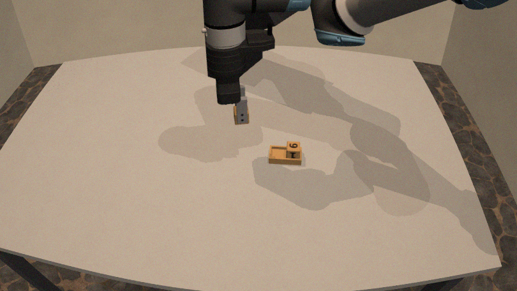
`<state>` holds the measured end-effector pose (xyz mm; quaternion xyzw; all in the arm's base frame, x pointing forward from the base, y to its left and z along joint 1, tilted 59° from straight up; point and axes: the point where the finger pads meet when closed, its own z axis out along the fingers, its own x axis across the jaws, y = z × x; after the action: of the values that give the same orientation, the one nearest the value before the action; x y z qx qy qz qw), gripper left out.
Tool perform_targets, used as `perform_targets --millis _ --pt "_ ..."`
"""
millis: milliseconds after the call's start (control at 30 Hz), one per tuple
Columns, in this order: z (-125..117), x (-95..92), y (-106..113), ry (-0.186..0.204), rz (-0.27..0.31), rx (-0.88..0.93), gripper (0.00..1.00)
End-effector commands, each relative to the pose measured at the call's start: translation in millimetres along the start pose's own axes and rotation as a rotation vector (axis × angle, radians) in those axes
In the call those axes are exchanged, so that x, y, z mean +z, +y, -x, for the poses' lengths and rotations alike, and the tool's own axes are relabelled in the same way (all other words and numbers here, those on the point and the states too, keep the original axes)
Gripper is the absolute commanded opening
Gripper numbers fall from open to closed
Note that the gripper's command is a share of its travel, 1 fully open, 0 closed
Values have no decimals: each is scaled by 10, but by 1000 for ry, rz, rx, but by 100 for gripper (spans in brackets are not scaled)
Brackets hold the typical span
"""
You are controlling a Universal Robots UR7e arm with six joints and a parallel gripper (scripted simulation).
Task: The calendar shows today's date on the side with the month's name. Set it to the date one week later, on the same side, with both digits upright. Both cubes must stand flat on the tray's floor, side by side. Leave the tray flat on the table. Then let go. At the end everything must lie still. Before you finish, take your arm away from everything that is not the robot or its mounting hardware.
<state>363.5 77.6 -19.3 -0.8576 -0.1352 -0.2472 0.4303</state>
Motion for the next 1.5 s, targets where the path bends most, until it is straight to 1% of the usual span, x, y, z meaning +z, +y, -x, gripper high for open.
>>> perform_targets --millis 0,133,500,1200,1467 --pt "-15 -2 74 1 4 120 57" --pt "-16 5 94 1 3 167 57" --pt "-15 14 114 1 3 220 57" --pt "-15 17 112 1 2 227 57" --pt "-8 67 96 -1 -1 228 57"
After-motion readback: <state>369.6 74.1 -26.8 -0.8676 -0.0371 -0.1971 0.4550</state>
